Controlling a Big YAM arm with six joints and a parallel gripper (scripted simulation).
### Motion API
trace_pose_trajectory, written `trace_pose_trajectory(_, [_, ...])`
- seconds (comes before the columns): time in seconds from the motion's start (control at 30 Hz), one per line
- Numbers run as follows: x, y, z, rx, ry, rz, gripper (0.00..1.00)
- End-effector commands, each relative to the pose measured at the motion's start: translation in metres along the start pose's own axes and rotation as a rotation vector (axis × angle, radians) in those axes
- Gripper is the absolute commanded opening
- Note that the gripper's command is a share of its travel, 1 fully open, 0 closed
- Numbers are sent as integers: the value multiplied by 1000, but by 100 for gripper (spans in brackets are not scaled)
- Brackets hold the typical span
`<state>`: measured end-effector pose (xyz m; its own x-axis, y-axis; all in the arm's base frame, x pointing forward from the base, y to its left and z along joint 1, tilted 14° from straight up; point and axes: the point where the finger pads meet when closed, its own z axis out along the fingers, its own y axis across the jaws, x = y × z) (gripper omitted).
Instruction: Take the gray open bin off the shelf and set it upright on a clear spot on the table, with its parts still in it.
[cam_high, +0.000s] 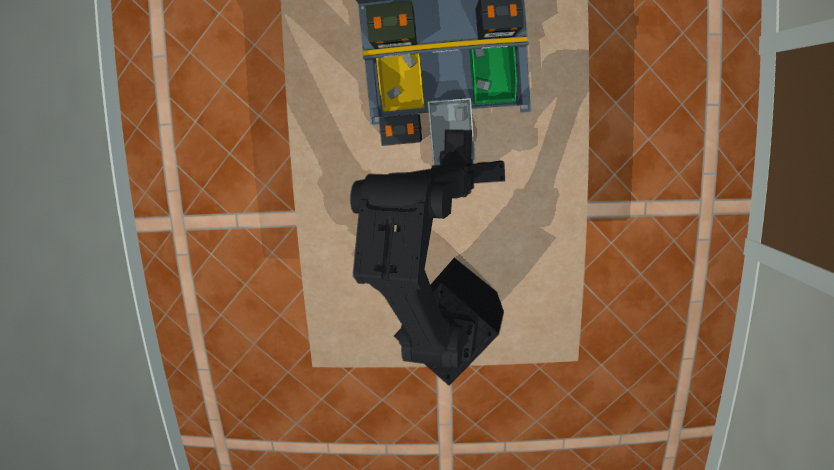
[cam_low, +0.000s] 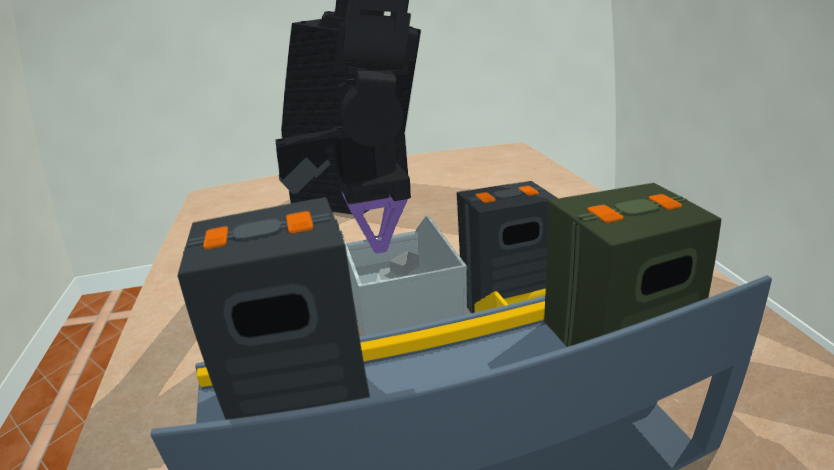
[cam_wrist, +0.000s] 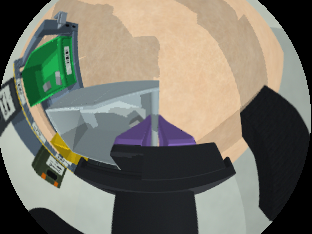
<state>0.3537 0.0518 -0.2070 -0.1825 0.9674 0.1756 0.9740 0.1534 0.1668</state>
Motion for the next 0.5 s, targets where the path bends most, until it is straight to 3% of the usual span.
trace_pose_trajectory(0.0, [-5, 0, -1, -13, 0, -1, 0])
trace_pose_trajectory(0.47, [-4, -9, -1, -10, 0, -1, 0])
